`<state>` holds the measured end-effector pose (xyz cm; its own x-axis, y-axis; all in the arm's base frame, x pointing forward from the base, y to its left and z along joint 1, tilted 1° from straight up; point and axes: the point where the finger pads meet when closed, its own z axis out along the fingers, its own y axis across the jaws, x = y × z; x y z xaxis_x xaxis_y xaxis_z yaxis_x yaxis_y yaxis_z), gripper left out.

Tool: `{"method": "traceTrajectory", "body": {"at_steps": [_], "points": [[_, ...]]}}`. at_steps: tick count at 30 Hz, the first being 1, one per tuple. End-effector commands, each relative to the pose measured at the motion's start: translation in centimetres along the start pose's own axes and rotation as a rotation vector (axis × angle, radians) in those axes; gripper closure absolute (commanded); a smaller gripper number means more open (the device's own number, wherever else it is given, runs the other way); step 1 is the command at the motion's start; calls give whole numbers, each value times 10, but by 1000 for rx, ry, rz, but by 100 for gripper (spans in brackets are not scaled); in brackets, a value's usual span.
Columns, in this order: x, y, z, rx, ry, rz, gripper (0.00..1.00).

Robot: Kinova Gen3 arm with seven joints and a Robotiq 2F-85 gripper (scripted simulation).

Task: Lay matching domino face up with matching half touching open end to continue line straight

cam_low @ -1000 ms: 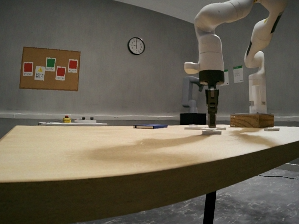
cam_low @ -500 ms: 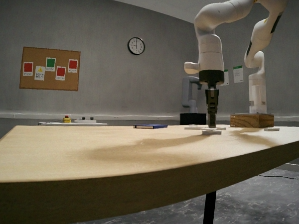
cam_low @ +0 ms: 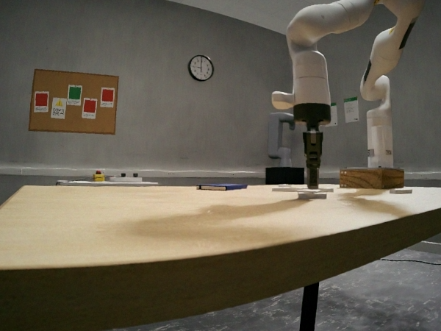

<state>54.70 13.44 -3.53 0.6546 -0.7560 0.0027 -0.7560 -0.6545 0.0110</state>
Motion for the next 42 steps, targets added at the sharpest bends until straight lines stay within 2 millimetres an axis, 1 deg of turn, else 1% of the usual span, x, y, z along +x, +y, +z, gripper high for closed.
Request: {"method": "traceTrajectory", "body": {"at_steps": [1, 18, 36, 42], "points": [[0, -1, -1, 2, 1, 0, 51], [0, -1, 0, 2, 1, 0, 51], [0, -1, 14, 2, 1, 0, 51], [0, -1, 16, 2, 1, 0, 51]]}}
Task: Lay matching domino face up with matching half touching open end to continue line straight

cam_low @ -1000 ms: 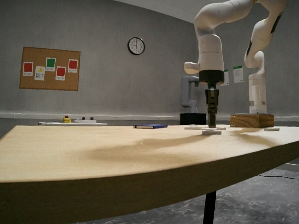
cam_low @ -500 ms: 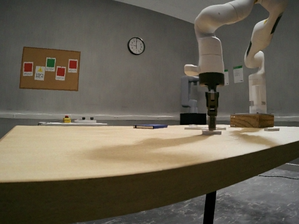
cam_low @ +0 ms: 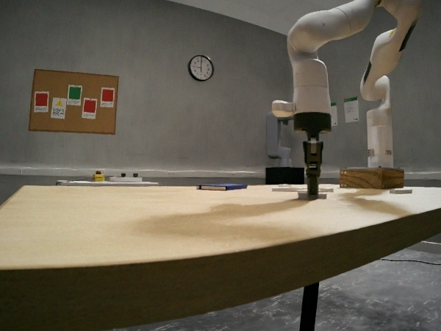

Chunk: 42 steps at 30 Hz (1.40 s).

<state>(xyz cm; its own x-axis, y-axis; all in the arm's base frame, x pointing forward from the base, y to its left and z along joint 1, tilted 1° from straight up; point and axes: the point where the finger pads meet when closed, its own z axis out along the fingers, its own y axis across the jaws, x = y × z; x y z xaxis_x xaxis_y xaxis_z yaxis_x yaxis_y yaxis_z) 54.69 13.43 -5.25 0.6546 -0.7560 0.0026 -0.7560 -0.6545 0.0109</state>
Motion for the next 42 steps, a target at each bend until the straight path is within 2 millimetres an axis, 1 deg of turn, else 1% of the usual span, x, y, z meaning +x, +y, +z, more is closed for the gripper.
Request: {"method": "traceTrajectory", "body": {"at_steps": [1, 16, 17, 42], "points": [[0, -1, -1, 2, 1, 0, 51], [0, -1, -1, 2, 1, 0, 51], [0, -1, -1, 2, 1, 0, 69], [0, -1, -1, 2, 1, 0, 69]]}}
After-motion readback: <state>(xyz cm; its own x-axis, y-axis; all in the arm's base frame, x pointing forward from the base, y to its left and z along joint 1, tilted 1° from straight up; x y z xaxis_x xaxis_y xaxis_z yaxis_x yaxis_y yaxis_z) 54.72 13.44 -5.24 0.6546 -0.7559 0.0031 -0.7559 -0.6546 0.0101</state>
